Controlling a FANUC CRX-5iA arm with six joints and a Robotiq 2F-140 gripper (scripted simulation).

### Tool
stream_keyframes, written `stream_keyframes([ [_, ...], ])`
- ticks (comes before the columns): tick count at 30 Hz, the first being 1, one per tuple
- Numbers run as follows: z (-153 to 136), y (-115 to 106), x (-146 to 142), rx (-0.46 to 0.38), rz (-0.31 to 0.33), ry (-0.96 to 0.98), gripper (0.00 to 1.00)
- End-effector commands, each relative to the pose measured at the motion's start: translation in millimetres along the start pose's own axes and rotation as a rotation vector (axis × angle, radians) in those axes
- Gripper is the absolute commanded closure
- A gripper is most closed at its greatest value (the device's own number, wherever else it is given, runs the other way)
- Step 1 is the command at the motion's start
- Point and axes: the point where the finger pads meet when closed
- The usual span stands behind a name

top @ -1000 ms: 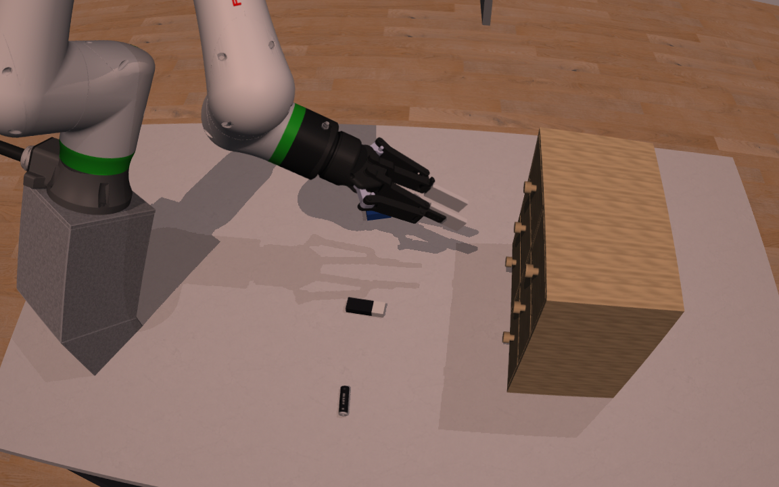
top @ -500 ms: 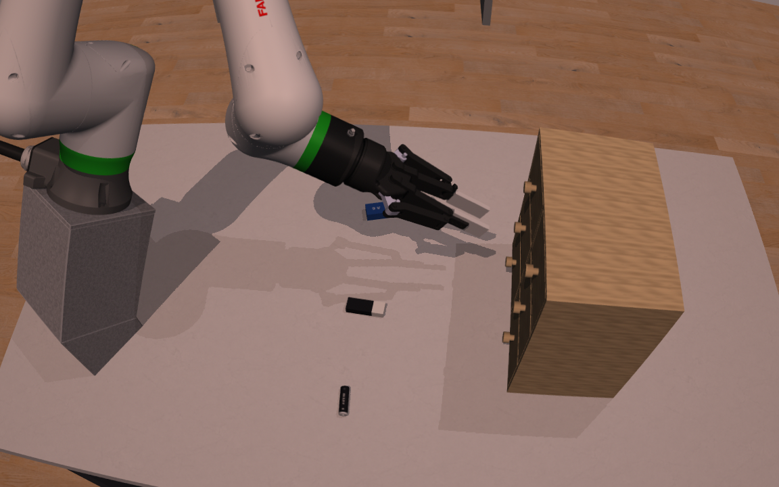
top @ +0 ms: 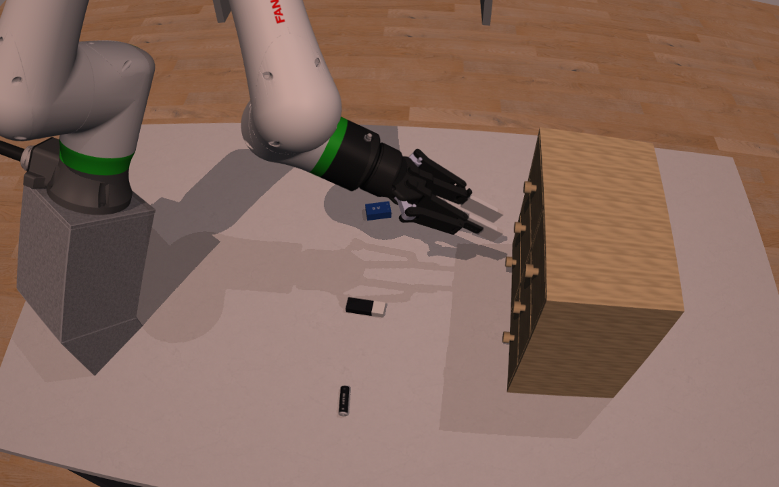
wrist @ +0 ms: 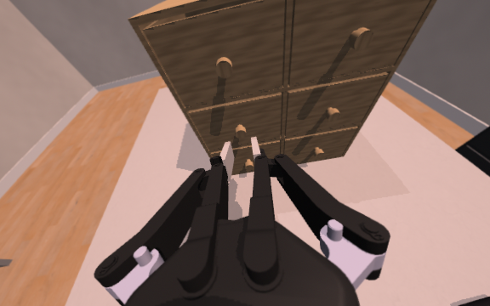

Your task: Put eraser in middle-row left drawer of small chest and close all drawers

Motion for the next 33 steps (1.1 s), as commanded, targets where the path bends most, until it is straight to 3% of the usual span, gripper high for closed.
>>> stream_keyframes([
  [1, 0.2, 0.3, 0.2, 0.000, 0.000, 0.000, 0.80],
  [33, 4.6, 8.1, 0.8, 0.000, 0.000, 0.000, 0.80],
])
Point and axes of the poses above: the point where the finger pads meet when closed, its own y axis out along the fingers, its own x axis across the jaws, z = x × y, and after that the axes turned 8 degrees about -y, right-handed
